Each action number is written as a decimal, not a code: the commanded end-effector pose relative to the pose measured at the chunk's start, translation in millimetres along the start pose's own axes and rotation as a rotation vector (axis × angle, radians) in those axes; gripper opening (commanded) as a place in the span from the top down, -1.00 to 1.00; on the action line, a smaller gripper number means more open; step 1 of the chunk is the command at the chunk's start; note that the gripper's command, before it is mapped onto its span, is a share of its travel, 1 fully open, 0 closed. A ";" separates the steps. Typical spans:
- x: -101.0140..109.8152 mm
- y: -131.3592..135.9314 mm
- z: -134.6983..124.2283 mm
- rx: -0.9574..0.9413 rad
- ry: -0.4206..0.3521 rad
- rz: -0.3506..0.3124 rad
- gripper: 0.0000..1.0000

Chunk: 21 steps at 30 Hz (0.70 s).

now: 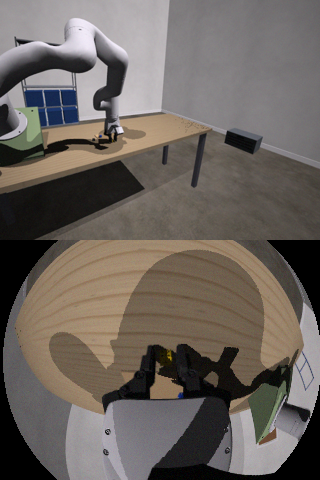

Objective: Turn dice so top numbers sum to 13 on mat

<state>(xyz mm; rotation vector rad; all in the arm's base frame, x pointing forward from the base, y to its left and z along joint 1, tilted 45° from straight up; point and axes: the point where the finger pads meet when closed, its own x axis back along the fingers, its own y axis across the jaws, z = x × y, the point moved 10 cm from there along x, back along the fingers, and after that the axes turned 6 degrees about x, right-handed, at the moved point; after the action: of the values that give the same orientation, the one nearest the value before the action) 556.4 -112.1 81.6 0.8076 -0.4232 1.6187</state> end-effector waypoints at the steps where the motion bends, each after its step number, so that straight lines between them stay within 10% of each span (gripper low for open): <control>1: -1.9 -0.5 0.2 0.000 0.000 0.001 0.38; 21: -3.6 -0.5 0.2 0.000 0.000 0.001 0.38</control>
<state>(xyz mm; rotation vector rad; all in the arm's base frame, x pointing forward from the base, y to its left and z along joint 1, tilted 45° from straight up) 556.6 -115.1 78.7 0.8075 -0.4232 1.6188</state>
